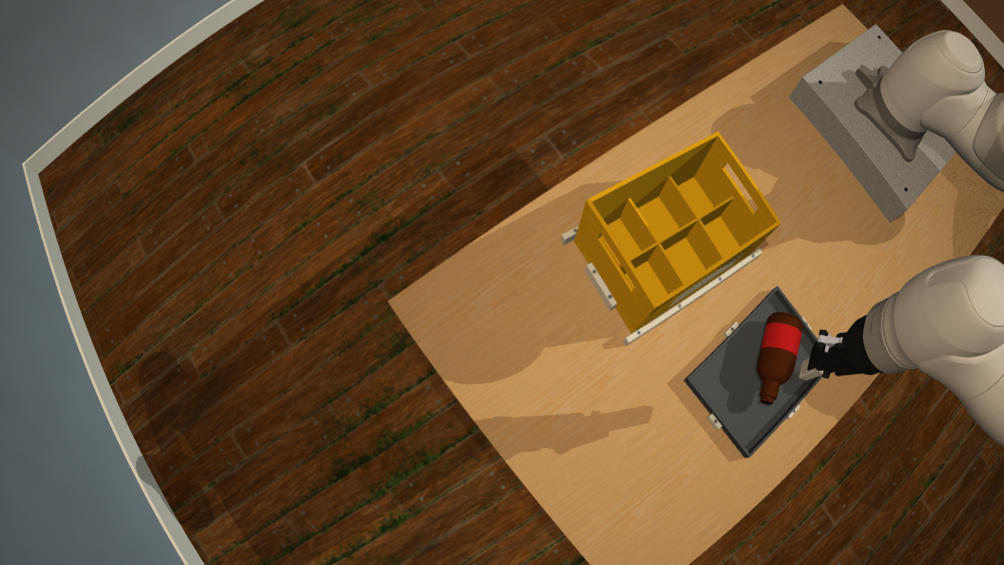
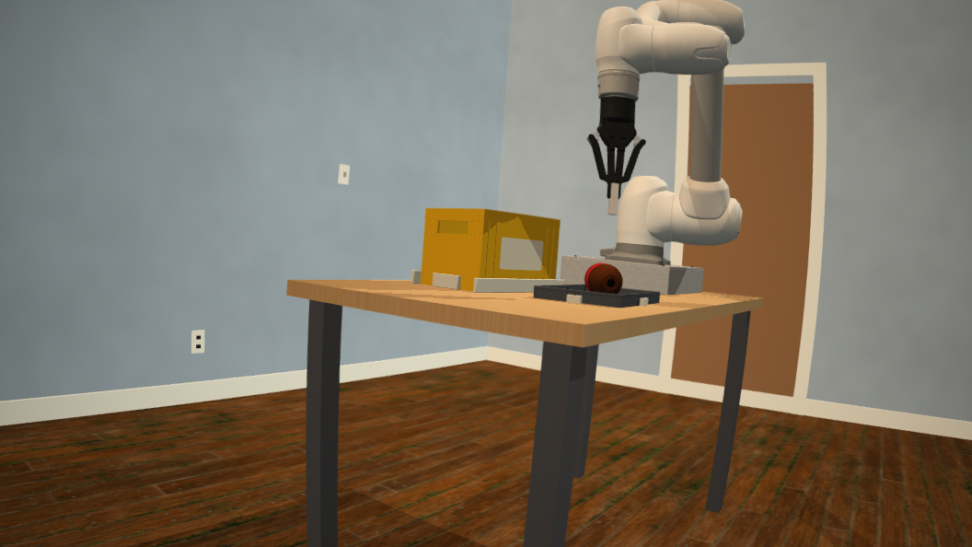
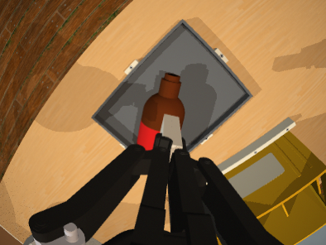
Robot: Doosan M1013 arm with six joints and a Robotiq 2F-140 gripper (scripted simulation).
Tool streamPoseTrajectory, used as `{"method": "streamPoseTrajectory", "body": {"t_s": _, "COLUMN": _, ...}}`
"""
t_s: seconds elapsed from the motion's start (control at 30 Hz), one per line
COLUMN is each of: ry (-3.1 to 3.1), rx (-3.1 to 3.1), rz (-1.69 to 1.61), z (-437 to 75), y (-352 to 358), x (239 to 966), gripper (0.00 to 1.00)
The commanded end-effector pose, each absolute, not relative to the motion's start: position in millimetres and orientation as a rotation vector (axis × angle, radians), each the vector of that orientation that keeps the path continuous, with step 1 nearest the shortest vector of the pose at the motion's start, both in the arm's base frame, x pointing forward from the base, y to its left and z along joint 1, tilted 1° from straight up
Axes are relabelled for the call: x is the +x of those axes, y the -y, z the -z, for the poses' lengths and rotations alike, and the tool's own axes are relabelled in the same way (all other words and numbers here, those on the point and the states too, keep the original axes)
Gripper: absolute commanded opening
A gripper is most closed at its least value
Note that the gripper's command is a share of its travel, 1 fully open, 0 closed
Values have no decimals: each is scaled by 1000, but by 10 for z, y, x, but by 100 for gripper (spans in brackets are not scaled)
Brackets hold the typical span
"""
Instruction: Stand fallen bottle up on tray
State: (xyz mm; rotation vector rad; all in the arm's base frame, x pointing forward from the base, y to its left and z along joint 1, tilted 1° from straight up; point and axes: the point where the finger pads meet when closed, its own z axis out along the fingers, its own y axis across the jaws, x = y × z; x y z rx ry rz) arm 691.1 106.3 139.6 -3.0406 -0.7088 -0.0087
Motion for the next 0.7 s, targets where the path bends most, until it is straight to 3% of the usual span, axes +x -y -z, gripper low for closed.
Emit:
{"method": "streamPoseTrajectory", "body": {"t_s": 0.0, "ry": 707, "rx": -3043, "rz": 20, "z": -1406, "y": -1104, "x": 6953, "gripper": 10}}
{"method": "streamPoseTrajectory", "body": {"t_s": 0.5, "ry": 707, "rx": -3043, "rz": 20, "z": -1406, "y": -1104, "x": 6953, "gripper": 10}}
{"method": "streamPoseTrajectory", "body": {"t_s": 0.53, "ry": 707, "rx": -3043, "rz": 20, "z": -1406, "y": -1104, "x": 6953, "gripper": 44}}
{"method": "streamPoseTrajectory", "body": {"t_s": 0.67, "ry": 707, "rx": -3043, "rz": 20, "z": -1406, "y": -1104, "x": 6953, "gripper": 44}}
